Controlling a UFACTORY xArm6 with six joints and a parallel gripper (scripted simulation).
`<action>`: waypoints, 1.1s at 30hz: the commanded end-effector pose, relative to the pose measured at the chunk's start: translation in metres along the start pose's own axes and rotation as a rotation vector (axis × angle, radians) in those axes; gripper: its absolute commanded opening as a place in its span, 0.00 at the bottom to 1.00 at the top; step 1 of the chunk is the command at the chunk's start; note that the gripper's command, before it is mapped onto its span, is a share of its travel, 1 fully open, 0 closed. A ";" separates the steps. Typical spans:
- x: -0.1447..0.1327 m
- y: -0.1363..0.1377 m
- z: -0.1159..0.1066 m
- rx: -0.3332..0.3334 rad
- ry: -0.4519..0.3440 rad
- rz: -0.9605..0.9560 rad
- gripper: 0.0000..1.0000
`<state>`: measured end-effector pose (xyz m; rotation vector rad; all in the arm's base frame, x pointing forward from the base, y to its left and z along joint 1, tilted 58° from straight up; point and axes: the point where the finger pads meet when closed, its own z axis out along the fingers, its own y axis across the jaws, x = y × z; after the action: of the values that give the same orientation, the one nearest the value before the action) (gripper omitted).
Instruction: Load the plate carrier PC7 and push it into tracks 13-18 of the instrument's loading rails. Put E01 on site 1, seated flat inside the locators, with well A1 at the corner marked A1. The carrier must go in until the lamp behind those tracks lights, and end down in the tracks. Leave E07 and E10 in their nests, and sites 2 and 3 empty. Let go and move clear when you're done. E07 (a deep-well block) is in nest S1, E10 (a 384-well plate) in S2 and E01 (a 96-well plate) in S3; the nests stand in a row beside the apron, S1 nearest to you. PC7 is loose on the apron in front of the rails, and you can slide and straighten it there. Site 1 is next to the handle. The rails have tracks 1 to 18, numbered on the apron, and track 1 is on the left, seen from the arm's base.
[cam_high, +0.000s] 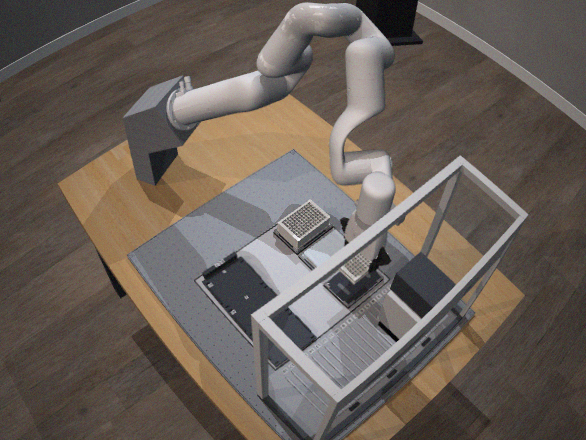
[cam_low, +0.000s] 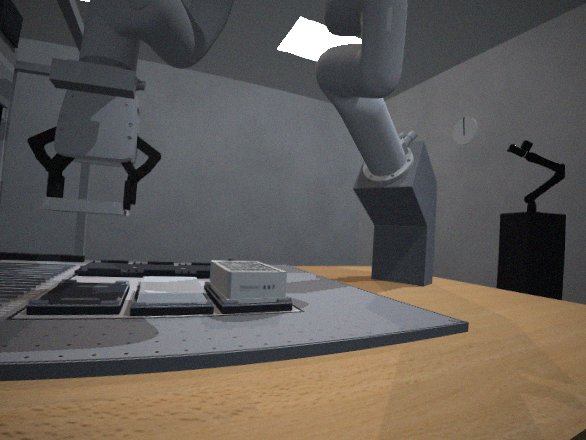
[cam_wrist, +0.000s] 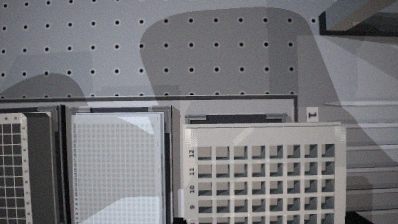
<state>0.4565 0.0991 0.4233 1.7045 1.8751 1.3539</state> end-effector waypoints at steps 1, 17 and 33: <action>0.000 0.001 -0.004 -0.003 0.000 -0.001 0.00; -0.027 -0.021 -0.005 -0.003 0.000 0.025 0.00; -0.086 -0.067 -0.005 -0.002 0.000 0.024 0.00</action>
<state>0.4369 0.0403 0.3543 1.7390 1.8571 1.3565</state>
